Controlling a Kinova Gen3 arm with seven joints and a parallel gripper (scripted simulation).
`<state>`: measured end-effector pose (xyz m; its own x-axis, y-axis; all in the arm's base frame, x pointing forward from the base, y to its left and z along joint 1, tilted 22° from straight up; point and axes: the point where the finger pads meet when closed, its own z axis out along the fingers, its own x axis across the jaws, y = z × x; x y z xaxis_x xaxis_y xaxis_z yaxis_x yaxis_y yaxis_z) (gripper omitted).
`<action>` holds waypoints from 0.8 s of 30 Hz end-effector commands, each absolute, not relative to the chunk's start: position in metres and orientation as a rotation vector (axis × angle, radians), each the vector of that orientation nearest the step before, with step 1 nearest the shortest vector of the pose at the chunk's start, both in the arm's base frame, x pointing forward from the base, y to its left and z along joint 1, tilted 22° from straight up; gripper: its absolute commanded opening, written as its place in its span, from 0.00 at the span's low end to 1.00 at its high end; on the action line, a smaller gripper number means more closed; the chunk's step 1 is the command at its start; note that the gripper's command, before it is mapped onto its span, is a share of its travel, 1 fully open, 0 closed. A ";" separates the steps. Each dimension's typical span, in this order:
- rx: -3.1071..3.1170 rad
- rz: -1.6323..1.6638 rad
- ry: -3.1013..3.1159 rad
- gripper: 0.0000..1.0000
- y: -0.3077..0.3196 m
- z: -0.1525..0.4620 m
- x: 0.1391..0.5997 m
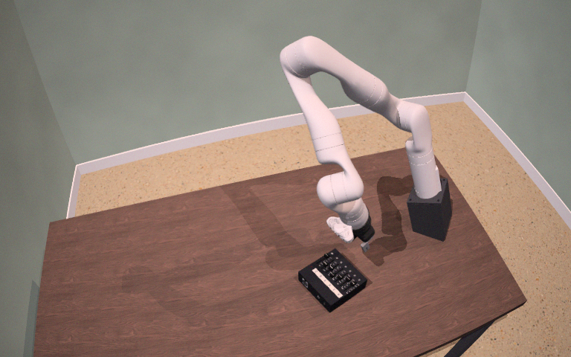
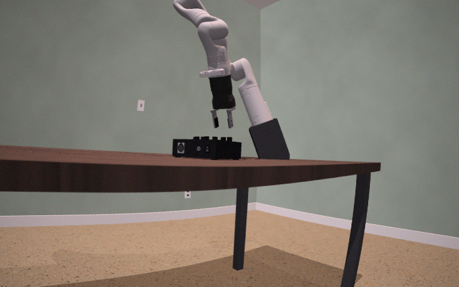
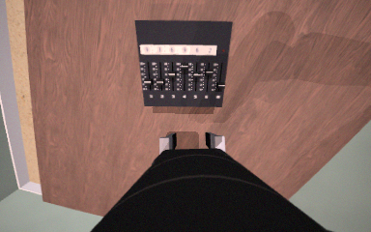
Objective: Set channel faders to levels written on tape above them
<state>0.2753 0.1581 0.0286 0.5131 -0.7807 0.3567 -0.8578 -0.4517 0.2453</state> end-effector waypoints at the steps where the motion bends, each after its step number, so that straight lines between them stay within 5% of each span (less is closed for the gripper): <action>1: 2.360 0.266 -1.368 1.00 0.158 0.027 0.273; 24: 2.416 0.251 -1.268 1.00 0.162 0.028 0.275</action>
